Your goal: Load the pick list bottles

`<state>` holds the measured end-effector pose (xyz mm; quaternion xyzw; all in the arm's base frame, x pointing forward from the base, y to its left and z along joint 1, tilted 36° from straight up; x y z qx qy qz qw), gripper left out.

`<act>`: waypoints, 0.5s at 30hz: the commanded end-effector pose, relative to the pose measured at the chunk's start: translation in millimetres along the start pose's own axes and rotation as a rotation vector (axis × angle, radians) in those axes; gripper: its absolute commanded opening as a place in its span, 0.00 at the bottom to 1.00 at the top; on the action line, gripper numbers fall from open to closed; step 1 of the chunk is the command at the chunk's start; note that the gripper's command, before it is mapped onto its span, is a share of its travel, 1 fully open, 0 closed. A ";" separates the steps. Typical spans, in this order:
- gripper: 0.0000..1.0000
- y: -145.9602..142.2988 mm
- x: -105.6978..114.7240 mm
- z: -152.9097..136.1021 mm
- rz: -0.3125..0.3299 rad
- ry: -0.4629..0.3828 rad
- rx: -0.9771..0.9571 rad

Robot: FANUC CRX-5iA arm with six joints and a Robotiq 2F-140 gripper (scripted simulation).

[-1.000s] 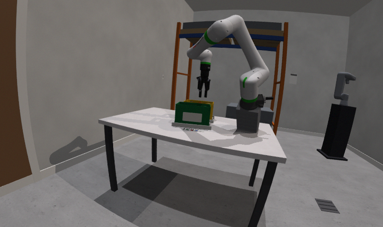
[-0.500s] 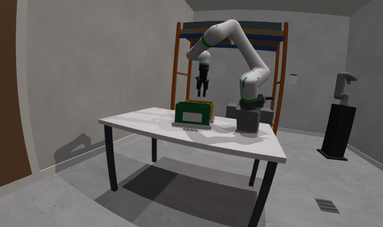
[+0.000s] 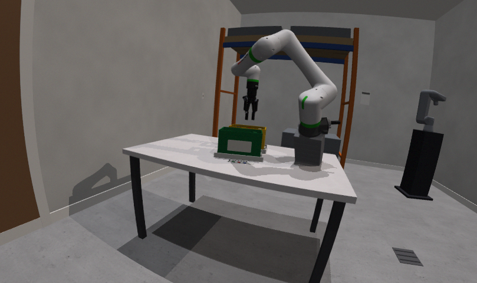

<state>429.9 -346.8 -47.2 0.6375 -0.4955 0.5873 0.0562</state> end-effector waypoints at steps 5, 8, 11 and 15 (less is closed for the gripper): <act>0.44 0.0 1.0 0.5 0.000 0.001 0.000; 0.44 0.1 -0.3 0.6 0.000 0.001 0.000; 0.44 0.1 -4.3 0.6 0.000 0.001 0.000; 0.44 0.1 -9.6 0.6 0.000 0.001 0.000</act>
Point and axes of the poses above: the point where the finger pads meet when closed, its own x axis back along the fingers, its own y axis across the jaws, z = x × y, the point moved 6 cm from there along x, back along the fingers, and after that the axes turned 6 degrees about -x, right-handed, at the moved point
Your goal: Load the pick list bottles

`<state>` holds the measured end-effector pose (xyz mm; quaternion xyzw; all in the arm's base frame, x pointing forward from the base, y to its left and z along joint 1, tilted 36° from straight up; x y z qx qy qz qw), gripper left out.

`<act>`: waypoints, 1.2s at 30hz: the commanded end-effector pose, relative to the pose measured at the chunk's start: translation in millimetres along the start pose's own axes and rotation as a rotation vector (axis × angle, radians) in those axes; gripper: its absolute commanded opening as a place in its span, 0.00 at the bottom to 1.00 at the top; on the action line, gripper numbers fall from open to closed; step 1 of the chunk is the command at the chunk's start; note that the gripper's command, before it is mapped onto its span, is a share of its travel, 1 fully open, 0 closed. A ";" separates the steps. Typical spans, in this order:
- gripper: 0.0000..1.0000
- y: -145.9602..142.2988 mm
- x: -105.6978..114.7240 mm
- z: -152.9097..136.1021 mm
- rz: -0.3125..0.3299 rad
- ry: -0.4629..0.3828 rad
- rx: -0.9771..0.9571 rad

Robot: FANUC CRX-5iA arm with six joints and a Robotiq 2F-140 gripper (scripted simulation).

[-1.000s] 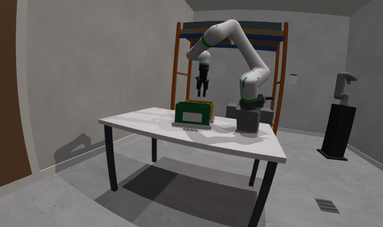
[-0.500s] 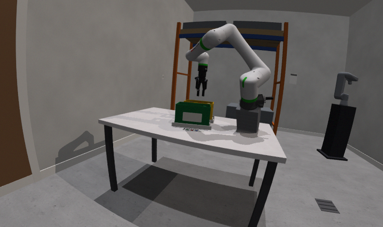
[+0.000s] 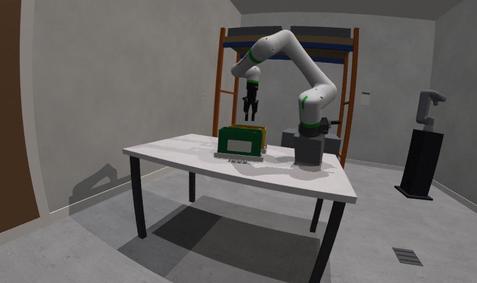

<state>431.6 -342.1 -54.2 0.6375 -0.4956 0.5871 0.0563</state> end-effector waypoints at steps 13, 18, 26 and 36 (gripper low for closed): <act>0.44 0.0 -15.6 0.4 0.000 0.002 0.000; 0.44 0.0 -22.3 0.4 0.000 0.002 0.000; 0.44 0.0 -30.3 0.4 0.000 0.002 0.000; 0.44 0.0 -43.6 0.4 0.000 0.002 0.000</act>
Point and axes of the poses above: the point where the finger pads meet when closed, its own x axis back along the fingers, its own y axis across the jaws, z = x × y, the point moved 6 cm from there along x, back along the fingers, and after that the axes turned 6 degrees about -x, right-handed, at the moved point
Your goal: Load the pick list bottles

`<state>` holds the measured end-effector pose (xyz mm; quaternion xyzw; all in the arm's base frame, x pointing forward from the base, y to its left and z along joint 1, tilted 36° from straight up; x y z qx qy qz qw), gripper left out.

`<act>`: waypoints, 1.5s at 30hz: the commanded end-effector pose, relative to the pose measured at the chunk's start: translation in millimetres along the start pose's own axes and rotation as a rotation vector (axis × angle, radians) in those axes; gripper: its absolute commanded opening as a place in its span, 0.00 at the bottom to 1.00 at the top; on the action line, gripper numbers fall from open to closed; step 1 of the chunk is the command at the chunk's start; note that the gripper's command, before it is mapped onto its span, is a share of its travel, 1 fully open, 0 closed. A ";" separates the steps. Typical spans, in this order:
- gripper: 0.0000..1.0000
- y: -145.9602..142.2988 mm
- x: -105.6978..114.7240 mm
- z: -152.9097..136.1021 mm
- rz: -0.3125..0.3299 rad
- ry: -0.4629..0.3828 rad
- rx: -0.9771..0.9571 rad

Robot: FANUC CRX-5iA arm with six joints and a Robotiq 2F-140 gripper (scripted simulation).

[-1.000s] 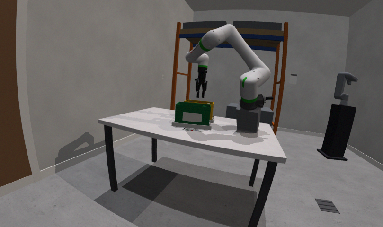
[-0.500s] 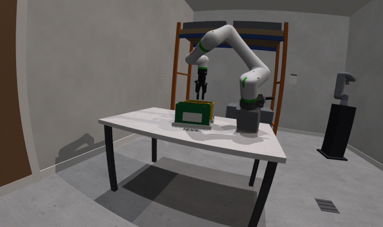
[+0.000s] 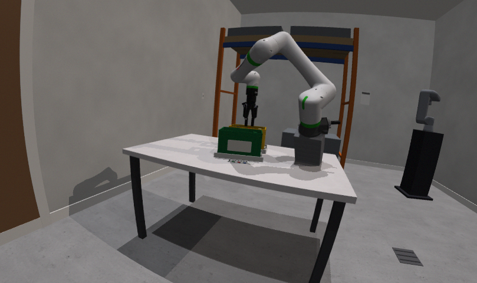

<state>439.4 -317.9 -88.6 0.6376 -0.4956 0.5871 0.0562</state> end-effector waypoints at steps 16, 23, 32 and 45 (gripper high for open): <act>0.44 0.1 -19.6 0.5 0.000 0.002 0.000; 0.44 0.1 -26.2 0.5 0.000 0.002 0.000; 0.44 0.1 -33.6 0.4 0.000 0.002 0.000; 0.10 0.1 -31.3 0.5 0.000 0.002 0.000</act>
Point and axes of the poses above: the point where the finger pads meet when closed, its own x axis back along the fingers, its own y axis across the jaws, z = x × y, the point moved 6 cm from there along x, back along the fingers, and after that the axes turned 6 degrees about -x, right-handed, at the moved point
